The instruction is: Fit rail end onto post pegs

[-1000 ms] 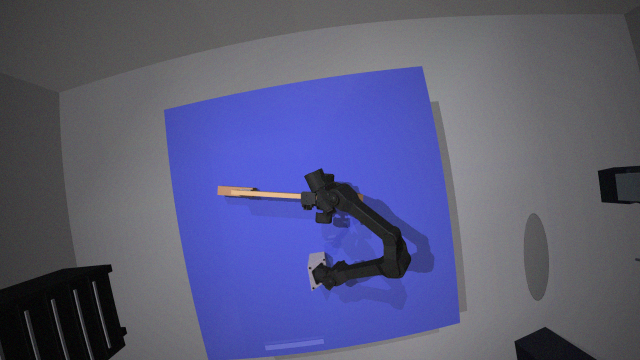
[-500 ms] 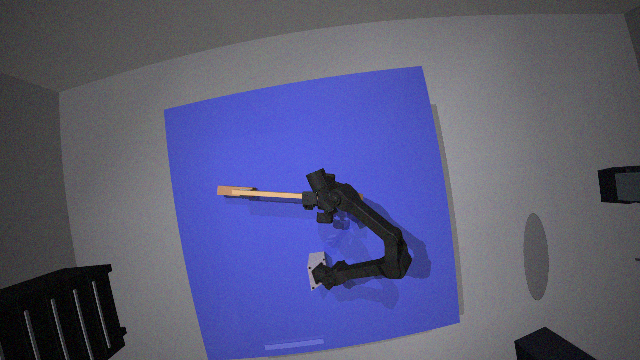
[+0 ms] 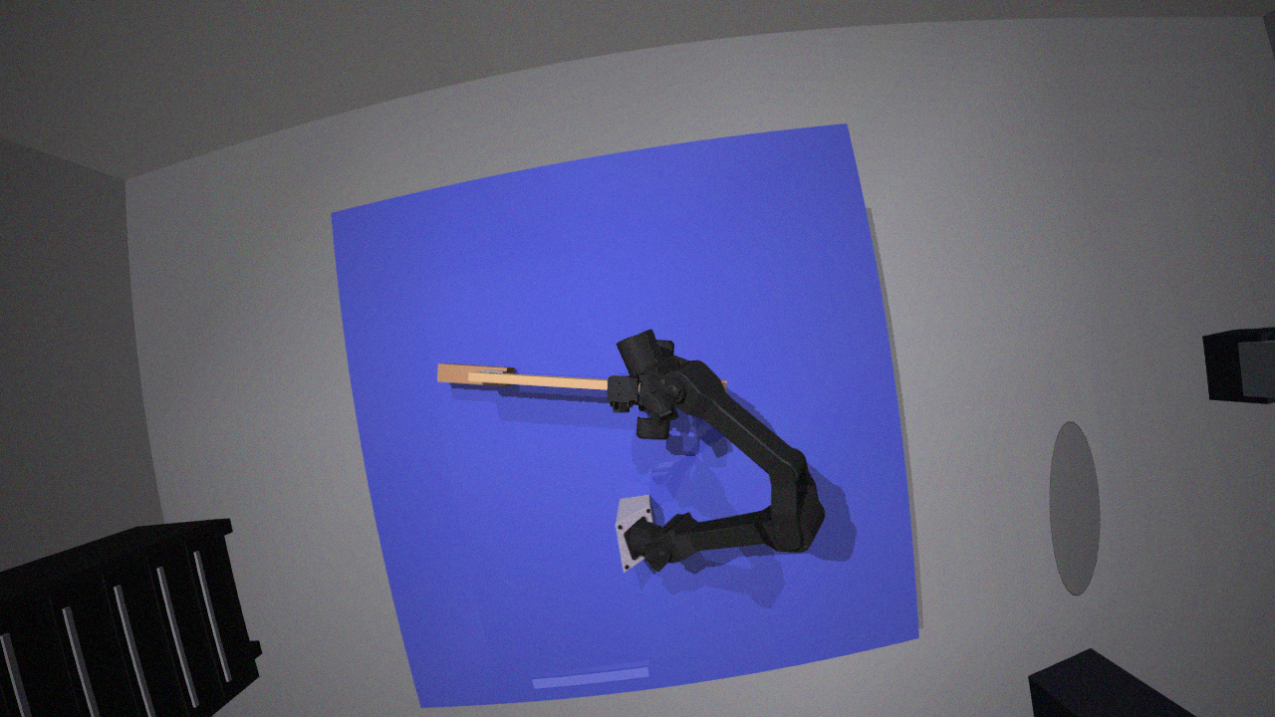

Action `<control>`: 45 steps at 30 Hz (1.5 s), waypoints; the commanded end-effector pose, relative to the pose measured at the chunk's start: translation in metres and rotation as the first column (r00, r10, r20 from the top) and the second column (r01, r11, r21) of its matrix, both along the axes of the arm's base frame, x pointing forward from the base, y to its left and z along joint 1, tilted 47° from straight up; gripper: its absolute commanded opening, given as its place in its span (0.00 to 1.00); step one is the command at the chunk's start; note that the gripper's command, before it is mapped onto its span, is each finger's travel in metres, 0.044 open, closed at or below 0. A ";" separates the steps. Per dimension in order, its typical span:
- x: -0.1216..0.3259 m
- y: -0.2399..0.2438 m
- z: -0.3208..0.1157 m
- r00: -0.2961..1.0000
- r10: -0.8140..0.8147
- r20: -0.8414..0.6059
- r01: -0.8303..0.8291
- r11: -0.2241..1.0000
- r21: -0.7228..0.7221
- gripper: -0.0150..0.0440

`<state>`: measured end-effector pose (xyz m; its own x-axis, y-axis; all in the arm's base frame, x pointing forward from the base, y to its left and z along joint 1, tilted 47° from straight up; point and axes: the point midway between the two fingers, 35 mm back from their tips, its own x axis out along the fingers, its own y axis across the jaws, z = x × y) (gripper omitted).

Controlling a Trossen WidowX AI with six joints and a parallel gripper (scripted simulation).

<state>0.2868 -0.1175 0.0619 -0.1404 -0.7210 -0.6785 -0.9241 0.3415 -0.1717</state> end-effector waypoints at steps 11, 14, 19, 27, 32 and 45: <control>-0.001 -0.002 0.005 1.000 0.008 0.003 -0.008 1.000 -0.001 0.25; -0.001 -0.002 0.006 1.000 0.008 0.003 -0.008 1.000 -0.001 0.25; -0.001 -0.003 0.007 1.000 0.008 0.003 -0.008 1.000 -0.001 0.25; -0.002 -0.004 0.009 1.000 0.008 0.003 -0.008 1.000 -0.001 0.25; -0.003 -0.005 0.010 1.000 0.008 0.003 -0.008 1.000 -0.001 0.25; -0.004 -0.007 0.012 1.000 0.008 0.003 -0.008 1.000 -0.002 0.25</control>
<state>0.2828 -0.1248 0.0704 -0.1384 -0.7188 -0.6814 -0.9248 0.3399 -0.1707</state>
